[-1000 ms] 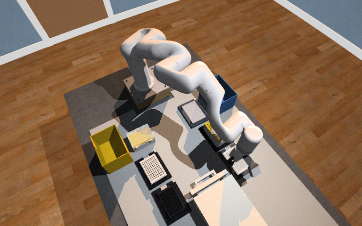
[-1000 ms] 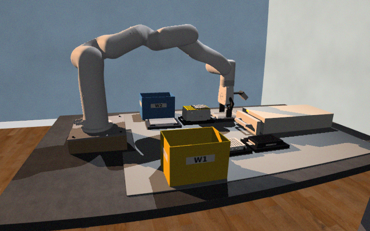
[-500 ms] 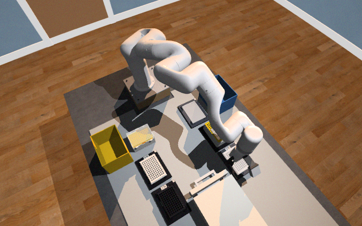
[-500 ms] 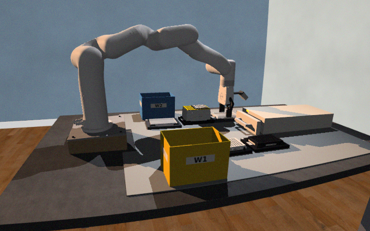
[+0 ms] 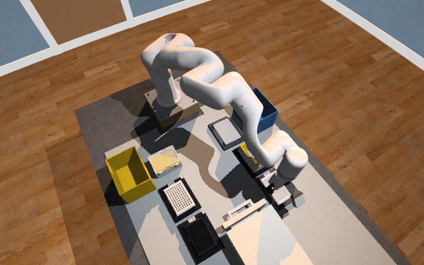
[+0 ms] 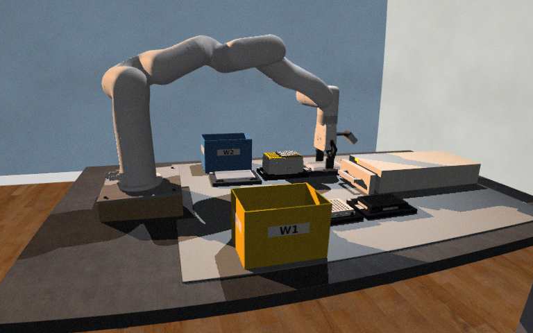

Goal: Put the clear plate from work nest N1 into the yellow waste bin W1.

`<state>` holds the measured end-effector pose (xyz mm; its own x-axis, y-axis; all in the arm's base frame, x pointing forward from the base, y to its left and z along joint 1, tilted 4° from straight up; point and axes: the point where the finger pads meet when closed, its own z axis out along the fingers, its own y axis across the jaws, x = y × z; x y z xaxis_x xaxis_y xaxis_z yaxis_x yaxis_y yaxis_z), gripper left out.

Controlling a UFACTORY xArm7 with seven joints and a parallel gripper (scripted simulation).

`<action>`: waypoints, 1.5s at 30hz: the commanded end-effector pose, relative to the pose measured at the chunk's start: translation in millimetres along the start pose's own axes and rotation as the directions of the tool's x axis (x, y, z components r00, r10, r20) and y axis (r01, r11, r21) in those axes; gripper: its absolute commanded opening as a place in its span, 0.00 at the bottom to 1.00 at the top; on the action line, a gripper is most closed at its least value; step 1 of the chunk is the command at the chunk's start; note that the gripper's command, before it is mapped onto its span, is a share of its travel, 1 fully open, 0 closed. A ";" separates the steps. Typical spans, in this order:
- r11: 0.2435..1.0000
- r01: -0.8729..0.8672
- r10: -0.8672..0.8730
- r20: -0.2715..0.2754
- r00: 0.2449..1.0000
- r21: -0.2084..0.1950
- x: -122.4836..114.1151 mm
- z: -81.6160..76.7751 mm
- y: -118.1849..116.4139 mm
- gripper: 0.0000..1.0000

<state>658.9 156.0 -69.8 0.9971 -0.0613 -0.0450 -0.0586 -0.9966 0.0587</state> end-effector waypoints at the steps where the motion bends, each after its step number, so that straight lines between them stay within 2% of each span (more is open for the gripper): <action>1: 1.000 0.000 0.000 -0.007 1.000 0.002 2.2 -5.7 -0.7 0.00; 36: 1.000 0.000 0.000 -0.007 1.000 0.002 2.0 -22.4 -0.7 0.00; 45: 1.000 0.000 0.000 -0.007 1.000 0.002 2.0 -34.0 -0.6 0.00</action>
<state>660.3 157.5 -43.1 0.9971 -0.0612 -0.0448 -0.0586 -0.9966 0.0586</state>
